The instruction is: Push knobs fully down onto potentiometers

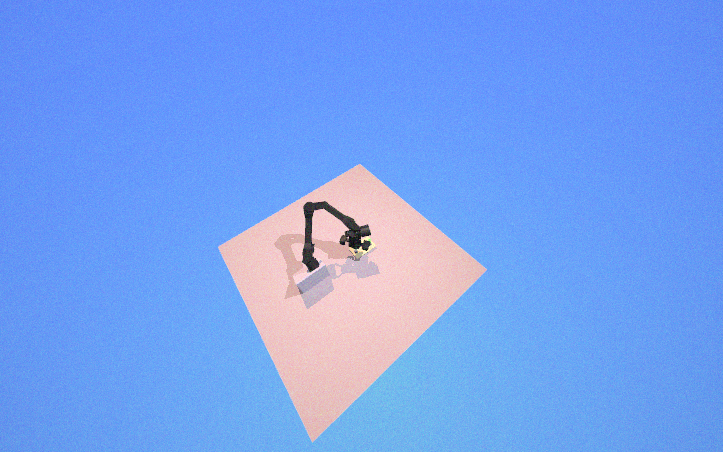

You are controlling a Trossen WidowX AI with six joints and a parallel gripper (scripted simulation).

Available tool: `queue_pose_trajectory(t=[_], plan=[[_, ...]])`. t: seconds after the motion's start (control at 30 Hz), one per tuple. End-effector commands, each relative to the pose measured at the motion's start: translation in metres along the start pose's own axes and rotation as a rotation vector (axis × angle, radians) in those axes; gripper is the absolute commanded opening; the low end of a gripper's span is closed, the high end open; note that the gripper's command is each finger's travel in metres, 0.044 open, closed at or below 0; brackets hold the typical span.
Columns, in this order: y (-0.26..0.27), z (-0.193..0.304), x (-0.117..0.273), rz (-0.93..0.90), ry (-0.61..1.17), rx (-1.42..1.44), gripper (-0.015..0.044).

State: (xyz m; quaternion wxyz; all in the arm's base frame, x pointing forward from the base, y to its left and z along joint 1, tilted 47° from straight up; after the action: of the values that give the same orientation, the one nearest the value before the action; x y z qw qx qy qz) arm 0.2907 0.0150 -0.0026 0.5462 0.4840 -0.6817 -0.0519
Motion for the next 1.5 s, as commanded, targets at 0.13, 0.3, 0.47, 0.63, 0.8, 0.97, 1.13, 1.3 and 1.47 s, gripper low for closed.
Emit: queue_pose_trajectory(t=[0.13, 0.3, 0.47, 0.63, 0.8, 0.97, 1.13, 1.3, 1.47], plan=[[0.001, -0.001, -0.007, -0.008, 0.007, 0.012, 0.0000], [0.001, -0.001, -0.005, -0.008, 0.007, 0.012, 0.0000], [0.001, -0.002, 0.002, -0.007, 0.007, 0.012, 0.0000], [0.001, -0.002, 0.010, -0.007, 0.008, 0.012, 0.0000], [0.001, -0.002, 0.017, -0.007, 0.008, 0.012, 0.0000], [0.001, 0.000, 0.014, -0.012, 0.005, 0.004, 0.0105], [0.001, -0.001, 0.015, -0.008, 0.003, 0.004, 0.0184], [-0.007, -0.018, 0.028, 0.062, -0.025, 0.074, 0.0053], [-0.013, -0.025, 0.030, 0.058, -0.017, 0.243, 0.0000]])
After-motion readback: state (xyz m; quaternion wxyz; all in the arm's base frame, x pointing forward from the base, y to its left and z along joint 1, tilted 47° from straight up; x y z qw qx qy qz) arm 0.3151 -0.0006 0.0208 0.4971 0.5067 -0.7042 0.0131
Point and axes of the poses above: the point midway between the two fingers, 35 mm back from their tips, its own x axis back along the fingers, its own y axis across the jaws, z = x × y, the point moved 5 cm from there along x, back along the fingers, and after that the axes turned 4 degrees about -x, right-handed, at the moved point
